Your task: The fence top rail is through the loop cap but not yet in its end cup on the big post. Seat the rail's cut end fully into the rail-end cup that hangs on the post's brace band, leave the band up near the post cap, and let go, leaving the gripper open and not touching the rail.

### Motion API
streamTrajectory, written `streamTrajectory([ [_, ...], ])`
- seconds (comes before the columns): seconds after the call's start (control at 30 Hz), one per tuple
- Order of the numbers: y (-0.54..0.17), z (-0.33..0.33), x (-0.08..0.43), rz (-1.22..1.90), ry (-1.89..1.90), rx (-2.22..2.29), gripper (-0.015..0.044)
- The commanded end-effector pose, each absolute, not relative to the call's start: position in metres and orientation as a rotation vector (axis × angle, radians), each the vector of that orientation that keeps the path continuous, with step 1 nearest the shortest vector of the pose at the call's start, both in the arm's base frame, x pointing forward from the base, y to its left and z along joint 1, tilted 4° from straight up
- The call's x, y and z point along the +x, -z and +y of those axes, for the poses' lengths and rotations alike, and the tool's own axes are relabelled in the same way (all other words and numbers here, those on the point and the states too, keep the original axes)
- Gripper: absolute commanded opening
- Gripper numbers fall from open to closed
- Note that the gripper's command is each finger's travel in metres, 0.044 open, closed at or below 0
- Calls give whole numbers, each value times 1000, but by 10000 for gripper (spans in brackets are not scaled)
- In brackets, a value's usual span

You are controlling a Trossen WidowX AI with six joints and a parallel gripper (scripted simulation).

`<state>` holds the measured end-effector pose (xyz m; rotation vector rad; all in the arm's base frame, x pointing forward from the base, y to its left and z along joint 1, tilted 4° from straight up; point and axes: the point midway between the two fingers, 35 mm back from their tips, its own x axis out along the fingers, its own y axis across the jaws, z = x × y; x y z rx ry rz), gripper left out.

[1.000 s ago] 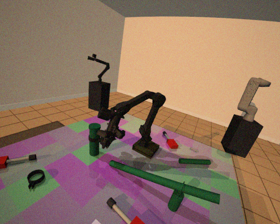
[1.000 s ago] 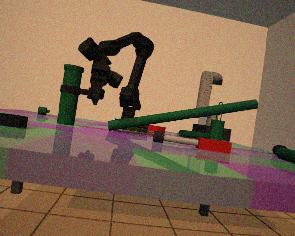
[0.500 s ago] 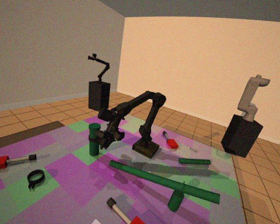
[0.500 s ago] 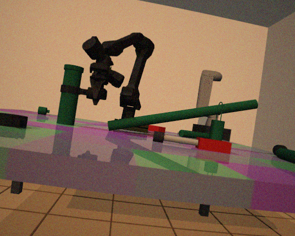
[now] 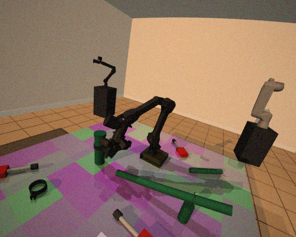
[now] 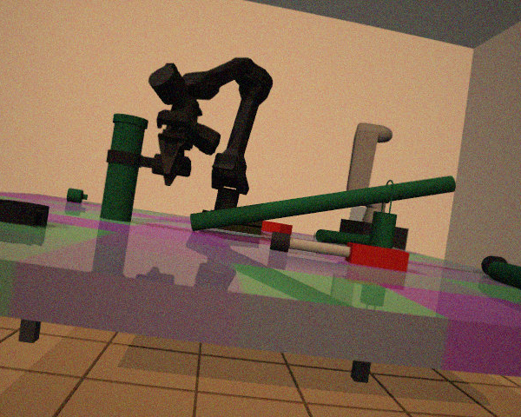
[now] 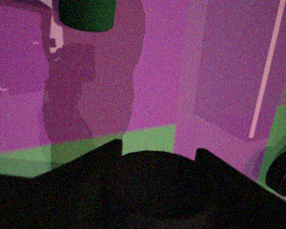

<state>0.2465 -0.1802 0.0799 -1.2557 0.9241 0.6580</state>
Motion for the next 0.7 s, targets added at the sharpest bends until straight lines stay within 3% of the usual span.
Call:
streamTrajectory([
  [0.0, -80, -180, 245, 917, -667, -1264, 0],
  [0.5, -80, -180, 245, 916, -669, -1263, 0],
  [0.67, -80, -180, 245, 916, -669, -1263, 131],
])
